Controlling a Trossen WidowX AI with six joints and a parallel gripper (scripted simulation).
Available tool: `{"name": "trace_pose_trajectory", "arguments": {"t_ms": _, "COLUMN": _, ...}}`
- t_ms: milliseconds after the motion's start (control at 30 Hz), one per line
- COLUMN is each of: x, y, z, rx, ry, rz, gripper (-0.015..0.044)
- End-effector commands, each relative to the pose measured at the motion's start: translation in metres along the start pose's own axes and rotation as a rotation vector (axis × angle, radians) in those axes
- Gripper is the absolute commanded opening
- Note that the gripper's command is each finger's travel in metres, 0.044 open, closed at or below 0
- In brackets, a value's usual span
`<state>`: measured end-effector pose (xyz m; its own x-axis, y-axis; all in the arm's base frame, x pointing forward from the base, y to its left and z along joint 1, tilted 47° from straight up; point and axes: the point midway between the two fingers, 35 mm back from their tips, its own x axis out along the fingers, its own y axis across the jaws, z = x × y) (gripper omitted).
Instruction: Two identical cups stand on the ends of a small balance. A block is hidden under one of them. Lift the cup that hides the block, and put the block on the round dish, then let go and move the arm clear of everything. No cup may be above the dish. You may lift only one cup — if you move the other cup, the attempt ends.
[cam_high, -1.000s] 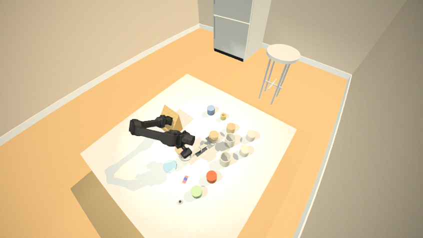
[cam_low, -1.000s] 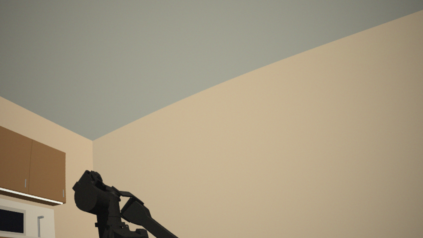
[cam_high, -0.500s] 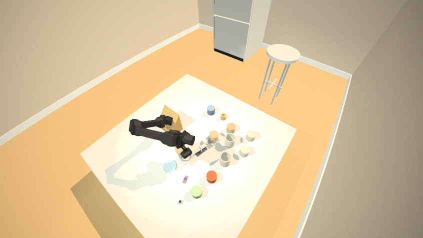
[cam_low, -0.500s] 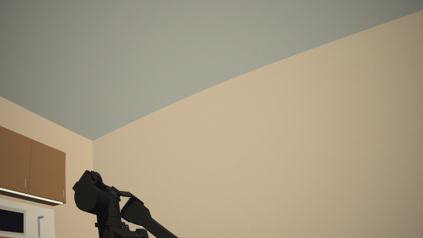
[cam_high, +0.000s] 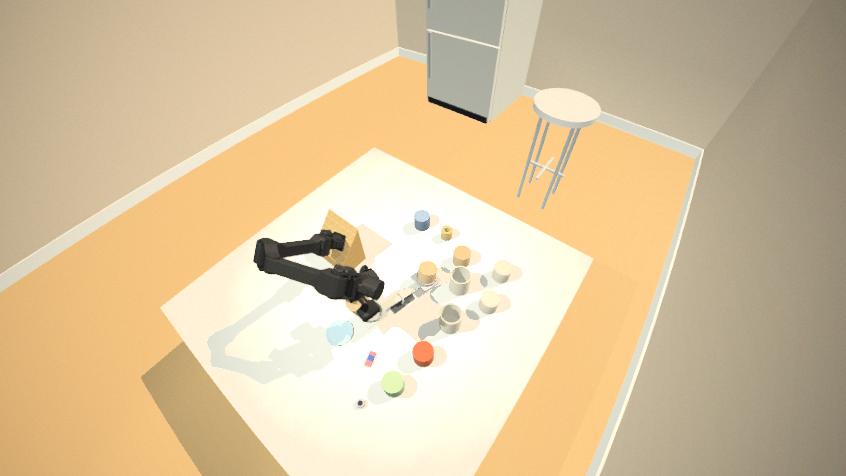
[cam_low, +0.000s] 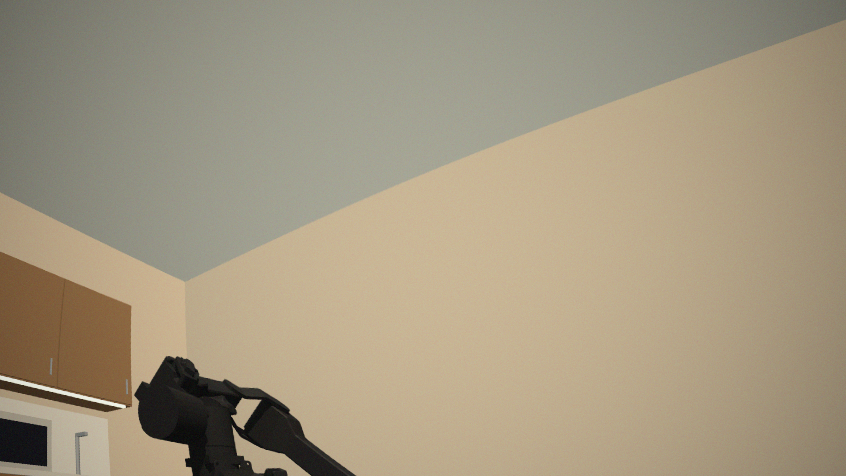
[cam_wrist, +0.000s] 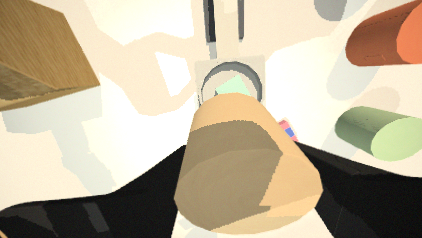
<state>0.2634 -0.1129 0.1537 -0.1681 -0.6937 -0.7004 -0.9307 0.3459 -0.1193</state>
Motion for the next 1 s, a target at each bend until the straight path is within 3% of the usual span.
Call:
{"name": "trace_pose_trajectory", "arguments": {"t_ms": 0, "x": 0.007, "y": 0.005, "z": -0.015, "rx": 0.006, "ry": -0.022, "rz": 0.002, "gripper": 0.0000}}
{"name": "trace_pose_trajectory", "arguments": {"t_ms": 967, "x": 0.069, "y": 0.090, "z": -0.133, "rx": 0.018, "ry": -0.041, "rz": -0.022, "gripper": 0.0000}}
